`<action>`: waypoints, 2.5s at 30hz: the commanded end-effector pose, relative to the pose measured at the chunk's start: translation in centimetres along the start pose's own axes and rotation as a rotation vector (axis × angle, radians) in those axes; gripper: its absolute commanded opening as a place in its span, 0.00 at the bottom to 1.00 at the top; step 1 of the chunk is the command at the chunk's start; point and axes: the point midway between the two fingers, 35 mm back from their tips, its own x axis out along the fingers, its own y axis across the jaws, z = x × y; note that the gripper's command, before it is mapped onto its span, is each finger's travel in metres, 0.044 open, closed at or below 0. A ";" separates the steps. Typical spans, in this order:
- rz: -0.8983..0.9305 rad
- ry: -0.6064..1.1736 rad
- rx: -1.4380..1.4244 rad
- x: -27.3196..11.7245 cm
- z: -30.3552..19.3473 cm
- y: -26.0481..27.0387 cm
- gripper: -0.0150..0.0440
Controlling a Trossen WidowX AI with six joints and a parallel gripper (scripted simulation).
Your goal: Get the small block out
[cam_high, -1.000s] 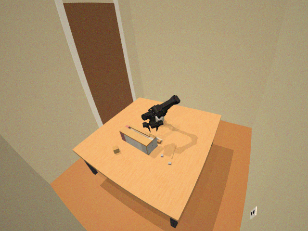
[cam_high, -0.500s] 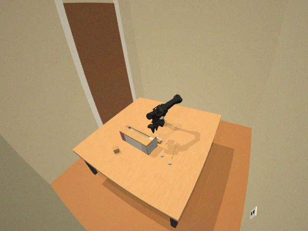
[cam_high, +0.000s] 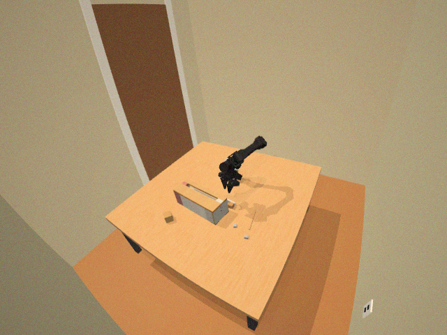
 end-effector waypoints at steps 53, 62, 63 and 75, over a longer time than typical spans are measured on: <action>-0.001 0.049 -0.451 12.4 5.1 2.1 0.74; -0.003 0.049 -0.450 13.7 5.7 2.3 0.74; -0.003 0.049 -0.450 13.9 5.8 2.3 0.74; -0.004 0.048 -0.450 14.1 5.9 2.4 0.37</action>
